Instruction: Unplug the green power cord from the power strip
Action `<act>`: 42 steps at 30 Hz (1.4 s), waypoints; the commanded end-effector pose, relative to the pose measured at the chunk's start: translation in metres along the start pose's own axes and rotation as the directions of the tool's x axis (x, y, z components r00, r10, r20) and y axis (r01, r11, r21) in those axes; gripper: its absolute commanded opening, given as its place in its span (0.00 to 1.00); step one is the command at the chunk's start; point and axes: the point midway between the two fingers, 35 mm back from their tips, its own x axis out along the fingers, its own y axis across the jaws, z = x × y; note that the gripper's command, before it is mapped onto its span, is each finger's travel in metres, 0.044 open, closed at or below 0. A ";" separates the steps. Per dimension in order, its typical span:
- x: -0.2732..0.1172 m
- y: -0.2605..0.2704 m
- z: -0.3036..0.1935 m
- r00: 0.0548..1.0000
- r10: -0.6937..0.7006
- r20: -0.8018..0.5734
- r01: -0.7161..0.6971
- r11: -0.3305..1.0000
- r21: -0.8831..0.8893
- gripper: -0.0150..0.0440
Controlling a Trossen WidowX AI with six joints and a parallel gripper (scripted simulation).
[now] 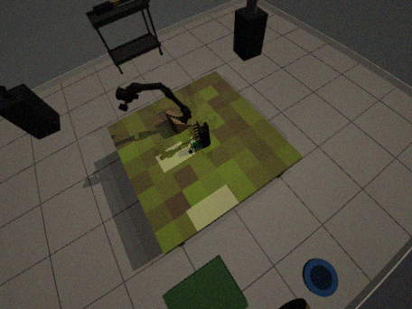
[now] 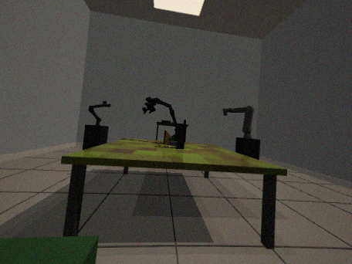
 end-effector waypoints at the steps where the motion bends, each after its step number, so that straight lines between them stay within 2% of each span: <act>1: -0.002 0.002 -0.001 1.000 0.006 0.000 -0.006 1.000 -0.002 0.89; 9: -0.075 0.103 -0.055 0.968 0.246 -0.037 -0.249 0.962 -0.113 0.53; 17: -0.153 0.185 -0.154 0.887 0.424 -0.185 -0.458 0.862 -0.218 0.53; 24: -0.209 0.221 -0.263 0.801 0.471 -0.369 -0.578 0.768 -0.274 0.53; 31: -0.249 0.223 -0.379 0.718 0.414 -0.560 -0.642 0.706 -0.301 0.53; 38: -0.273 0.190 -0.498 0.634 0.254 -0.731 -0.646 0.694 -0.319 0.53; 42: -0.276 0.180 -0.521 0.616 0.211 -0.759 -0.638 0.698 -0.324 0.53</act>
